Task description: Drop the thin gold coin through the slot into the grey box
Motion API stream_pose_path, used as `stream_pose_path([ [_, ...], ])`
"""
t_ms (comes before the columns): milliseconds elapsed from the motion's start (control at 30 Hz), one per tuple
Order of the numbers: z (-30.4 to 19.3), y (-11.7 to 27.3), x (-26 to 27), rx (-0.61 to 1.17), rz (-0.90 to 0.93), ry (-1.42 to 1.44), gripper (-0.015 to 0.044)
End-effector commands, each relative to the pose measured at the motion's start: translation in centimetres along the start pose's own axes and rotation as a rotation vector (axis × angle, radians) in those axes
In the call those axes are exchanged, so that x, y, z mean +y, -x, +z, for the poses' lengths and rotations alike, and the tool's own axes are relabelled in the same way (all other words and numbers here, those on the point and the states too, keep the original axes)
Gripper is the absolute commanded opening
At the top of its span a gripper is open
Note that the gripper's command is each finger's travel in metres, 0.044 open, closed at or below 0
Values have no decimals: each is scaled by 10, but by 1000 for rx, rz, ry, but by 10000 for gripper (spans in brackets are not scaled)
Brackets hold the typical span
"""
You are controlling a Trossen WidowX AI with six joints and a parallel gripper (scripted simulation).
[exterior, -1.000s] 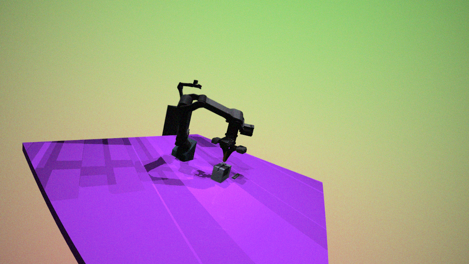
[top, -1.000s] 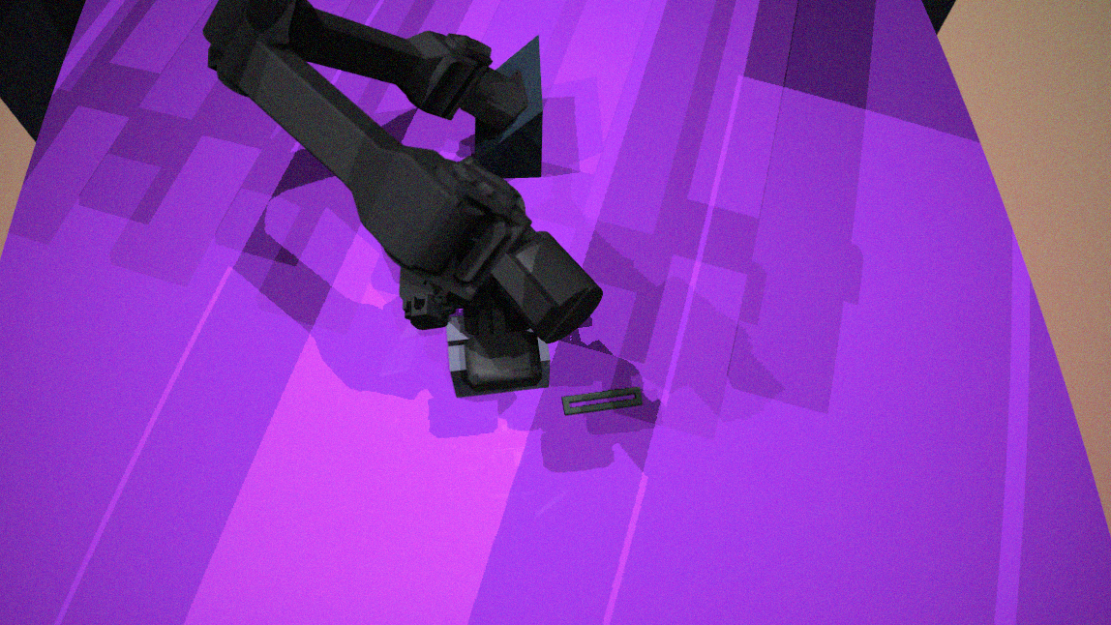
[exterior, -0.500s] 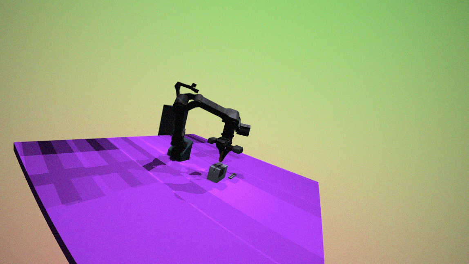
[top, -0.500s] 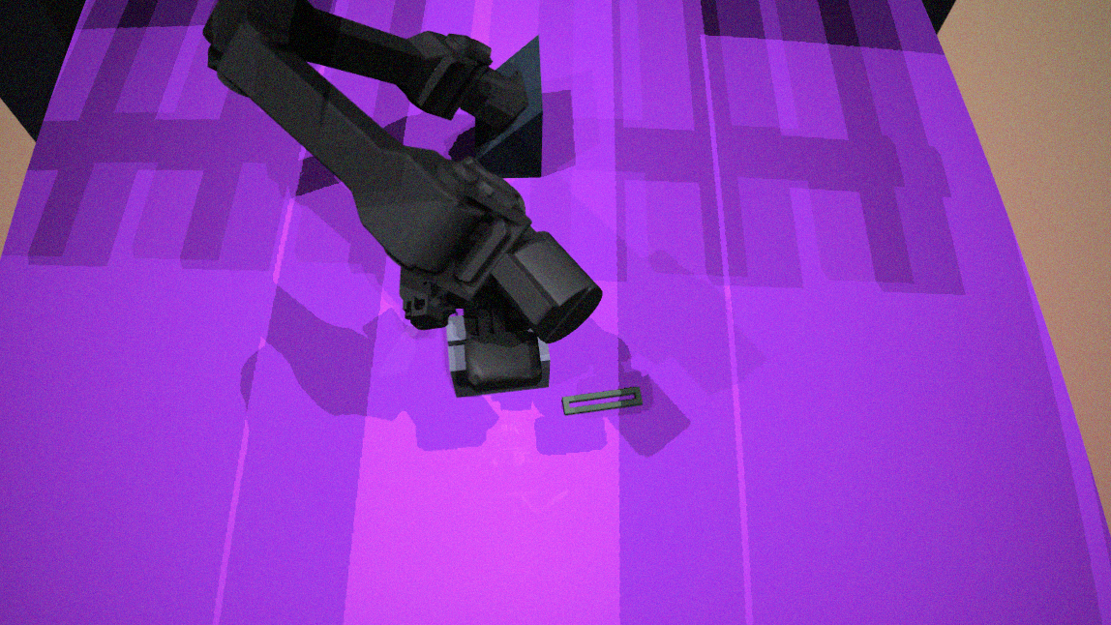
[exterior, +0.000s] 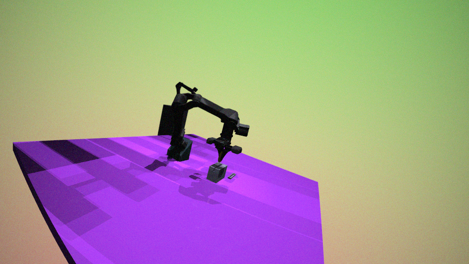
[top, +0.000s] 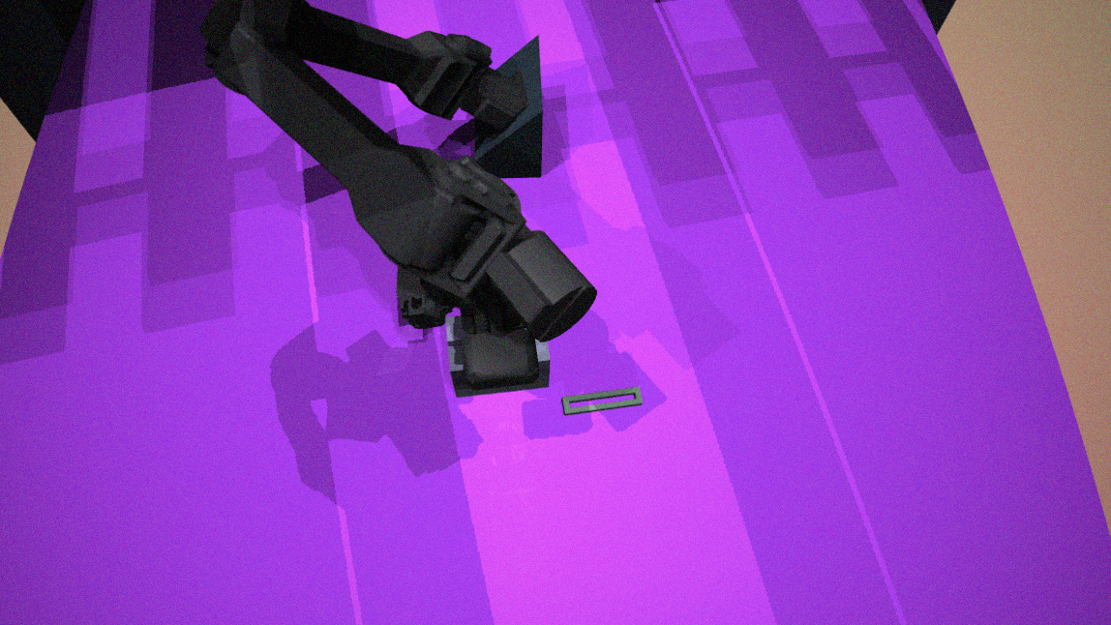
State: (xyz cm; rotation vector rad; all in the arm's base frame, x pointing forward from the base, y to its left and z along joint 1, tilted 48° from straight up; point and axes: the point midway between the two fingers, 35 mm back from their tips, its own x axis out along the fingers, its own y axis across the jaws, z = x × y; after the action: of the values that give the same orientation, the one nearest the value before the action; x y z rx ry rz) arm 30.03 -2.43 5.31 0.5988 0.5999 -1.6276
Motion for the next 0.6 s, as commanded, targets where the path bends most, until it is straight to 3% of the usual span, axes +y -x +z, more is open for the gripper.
stream_pose_path([
  [0,0,0,0,0,0,-3,0],
  [567,0,-8,-1,0,0,5,0],
])
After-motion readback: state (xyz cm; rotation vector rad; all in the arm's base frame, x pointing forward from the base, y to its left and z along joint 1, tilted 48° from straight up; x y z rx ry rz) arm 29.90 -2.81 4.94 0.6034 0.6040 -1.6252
